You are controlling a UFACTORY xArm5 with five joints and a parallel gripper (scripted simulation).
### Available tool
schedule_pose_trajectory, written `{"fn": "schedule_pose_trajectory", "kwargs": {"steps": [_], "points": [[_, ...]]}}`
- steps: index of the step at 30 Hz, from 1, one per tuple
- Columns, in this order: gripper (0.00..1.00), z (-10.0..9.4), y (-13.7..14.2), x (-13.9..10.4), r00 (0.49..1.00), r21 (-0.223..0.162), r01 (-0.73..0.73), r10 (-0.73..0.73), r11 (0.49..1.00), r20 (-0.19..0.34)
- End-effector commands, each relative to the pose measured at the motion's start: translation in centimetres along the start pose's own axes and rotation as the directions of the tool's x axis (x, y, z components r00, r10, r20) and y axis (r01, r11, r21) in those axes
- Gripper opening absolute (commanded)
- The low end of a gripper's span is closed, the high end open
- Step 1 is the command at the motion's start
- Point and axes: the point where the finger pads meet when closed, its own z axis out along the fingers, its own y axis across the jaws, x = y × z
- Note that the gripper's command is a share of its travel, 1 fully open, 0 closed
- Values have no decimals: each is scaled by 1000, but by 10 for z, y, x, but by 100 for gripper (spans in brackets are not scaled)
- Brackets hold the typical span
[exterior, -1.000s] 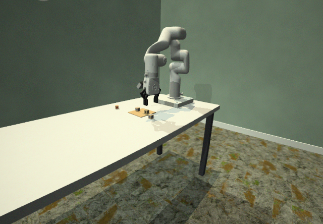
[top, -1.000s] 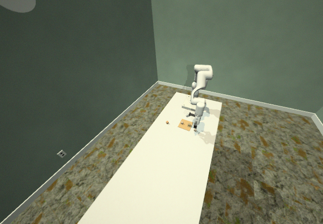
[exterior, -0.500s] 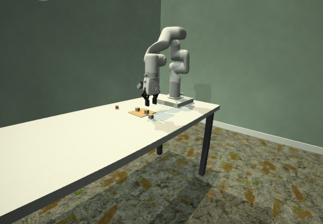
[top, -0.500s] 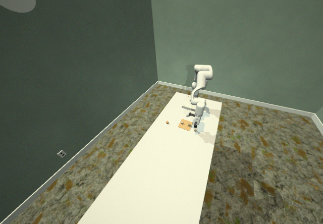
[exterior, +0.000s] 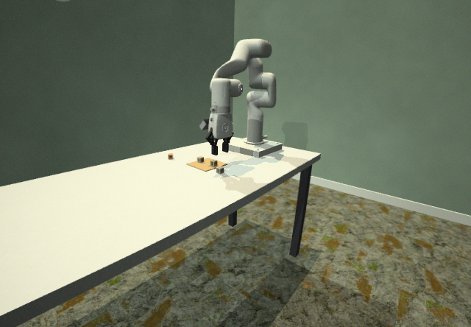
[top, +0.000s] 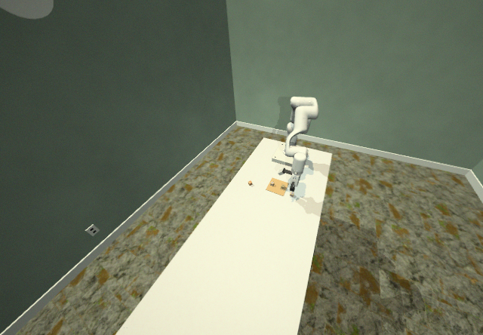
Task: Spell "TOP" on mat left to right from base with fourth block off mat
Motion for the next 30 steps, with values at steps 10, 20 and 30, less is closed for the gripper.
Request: {"fn": "schedule_pose_trajectory", "kwargs": {"steps": [10, 20, 30], "points": [[63, -1, -1, 0, 1000, 4, -2, 2, 1000, 1], [63, 3, -1, -1, 1000, 5, -12, 12, 1000, 2], [63, 15, -1, -2, 1000, 6, -22, 22, 1000, 2]]}}
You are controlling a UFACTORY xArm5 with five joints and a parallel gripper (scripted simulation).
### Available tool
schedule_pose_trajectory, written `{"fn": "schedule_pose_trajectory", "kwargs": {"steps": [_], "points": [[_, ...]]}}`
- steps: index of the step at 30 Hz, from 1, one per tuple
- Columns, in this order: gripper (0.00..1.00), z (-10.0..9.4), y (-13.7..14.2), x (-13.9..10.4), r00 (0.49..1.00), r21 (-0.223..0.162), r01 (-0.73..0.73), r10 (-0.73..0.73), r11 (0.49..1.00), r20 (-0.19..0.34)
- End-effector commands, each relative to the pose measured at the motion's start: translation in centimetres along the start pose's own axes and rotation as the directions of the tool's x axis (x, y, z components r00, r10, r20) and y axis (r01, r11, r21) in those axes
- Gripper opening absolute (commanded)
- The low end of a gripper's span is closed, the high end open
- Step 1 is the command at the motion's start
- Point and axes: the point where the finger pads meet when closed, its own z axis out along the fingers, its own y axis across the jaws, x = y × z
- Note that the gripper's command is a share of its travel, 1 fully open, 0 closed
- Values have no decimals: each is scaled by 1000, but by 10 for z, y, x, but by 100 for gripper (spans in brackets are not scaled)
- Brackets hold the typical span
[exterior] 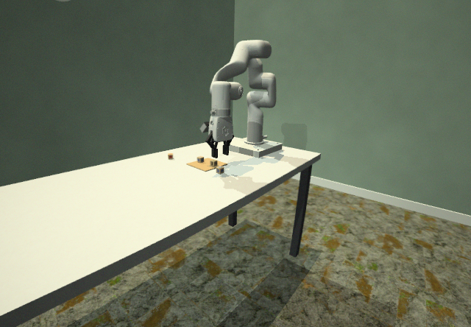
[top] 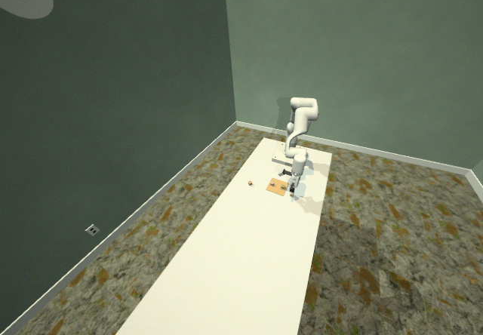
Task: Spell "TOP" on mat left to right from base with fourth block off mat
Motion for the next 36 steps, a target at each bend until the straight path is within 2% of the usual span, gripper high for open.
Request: {"fn": "schedule_pose_trajectory", "kwargs": {"steps": [1, 17, 36], "points": [[63, 4, -1, -1, 1000, 4, -1, 1, 1000, 1], [63, 27, -2, -2, 1000, 4, -1, 1, 1000, 1], [63, 38, -2, -3, 1000, 4, -1, 1, 1000, 2]]}}
